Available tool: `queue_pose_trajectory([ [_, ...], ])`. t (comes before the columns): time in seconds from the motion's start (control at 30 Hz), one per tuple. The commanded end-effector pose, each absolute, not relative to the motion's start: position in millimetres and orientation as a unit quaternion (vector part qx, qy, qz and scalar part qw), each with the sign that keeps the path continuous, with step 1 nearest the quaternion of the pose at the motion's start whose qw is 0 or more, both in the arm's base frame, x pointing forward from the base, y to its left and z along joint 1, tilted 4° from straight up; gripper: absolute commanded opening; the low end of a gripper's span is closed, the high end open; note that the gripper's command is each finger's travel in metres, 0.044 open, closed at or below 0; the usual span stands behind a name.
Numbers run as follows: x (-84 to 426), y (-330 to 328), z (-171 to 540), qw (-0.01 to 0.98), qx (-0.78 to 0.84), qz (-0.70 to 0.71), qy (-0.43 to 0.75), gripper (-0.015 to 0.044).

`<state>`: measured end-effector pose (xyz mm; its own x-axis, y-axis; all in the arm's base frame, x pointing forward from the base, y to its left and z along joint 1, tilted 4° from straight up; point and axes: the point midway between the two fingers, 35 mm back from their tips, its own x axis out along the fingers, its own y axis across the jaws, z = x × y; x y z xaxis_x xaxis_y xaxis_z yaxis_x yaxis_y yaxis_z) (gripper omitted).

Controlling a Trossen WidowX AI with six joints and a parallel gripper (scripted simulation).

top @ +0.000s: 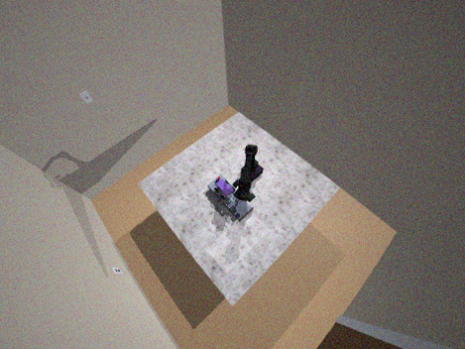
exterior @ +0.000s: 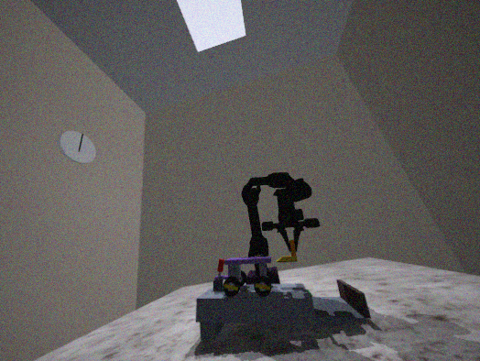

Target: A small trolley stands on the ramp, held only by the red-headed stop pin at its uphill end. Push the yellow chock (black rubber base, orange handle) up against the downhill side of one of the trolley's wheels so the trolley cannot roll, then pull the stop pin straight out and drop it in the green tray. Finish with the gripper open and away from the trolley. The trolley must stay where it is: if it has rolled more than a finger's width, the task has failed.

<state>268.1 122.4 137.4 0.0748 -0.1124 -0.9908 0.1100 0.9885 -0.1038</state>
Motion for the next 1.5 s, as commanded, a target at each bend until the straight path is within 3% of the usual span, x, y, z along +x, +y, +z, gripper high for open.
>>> queue_pose_trajectory([
  [0.0,275.5,122.3,137.8,0.735,-0.001,-0.076,0.674,0.0],
  [1.0,281.0,115.0,75.3,0.735,-0.002,-0.076,0.674,0.0],
  [1.47,281.2,106.9,78.6,0.735,-0.002,-0.076,0.674,0.0],
])
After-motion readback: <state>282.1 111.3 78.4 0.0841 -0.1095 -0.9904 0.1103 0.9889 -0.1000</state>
